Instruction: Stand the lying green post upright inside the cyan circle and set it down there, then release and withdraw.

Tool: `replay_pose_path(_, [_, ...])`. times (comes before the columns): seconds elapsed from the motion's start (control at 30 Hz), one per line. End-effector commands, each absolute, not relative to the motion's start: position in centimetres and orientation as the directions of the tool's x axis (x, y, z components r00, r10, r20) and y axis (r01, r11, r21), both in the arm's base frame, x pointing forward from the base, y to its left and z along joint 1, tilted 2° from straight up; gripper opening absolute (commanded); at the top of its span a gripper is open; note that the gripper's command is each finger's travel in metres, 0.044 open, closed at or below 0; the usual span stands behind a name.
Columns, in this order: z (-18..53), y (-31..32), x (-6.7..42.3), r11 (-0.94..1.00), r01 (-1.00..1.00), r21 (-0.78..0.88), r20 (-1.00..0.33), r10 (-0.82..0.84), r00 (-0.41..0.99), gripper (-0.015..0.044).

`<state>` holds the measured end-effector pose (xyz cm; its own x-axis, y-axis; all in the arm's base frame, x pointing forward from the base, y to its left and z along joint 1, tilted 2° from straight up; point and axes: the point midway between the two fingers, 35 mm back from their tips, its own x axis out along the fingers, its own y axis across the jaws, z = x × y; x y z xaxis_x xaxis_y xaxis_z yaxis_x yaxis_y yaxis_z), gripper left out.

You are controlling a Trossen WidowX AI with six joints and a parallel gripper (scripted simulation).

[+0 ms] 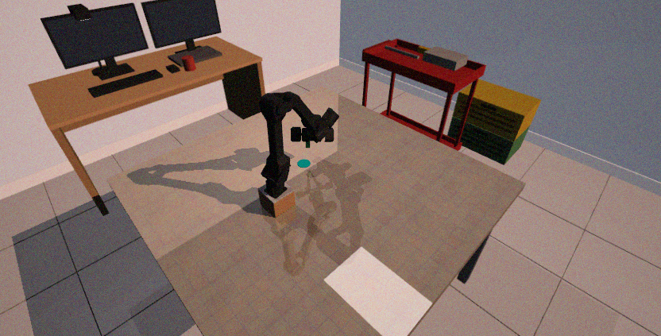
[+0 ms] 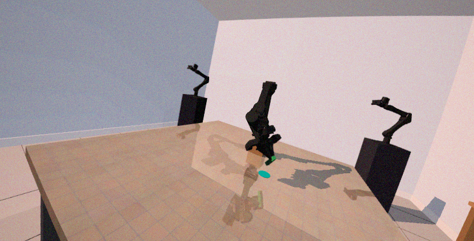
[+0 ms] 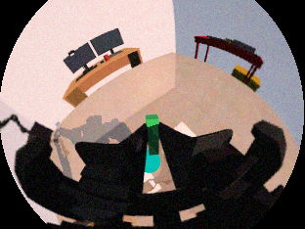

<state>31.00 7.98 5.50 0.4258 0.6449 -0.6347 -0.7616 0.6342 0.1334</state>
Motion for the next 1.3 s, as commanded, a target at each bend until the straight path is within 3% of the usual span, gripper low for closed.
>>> replay_pose_path(0.0, [5.4, 7.9, 30.8, 0.633, -0.760, 0.144, -0.616, 0.658, 0.432, 0.0023])
replay_pose_path(1.27, [6.4, 6.7, 29.5, 0.600, -0.792, 0.108, -0.408, 0.754, 0.515, 0.0023])
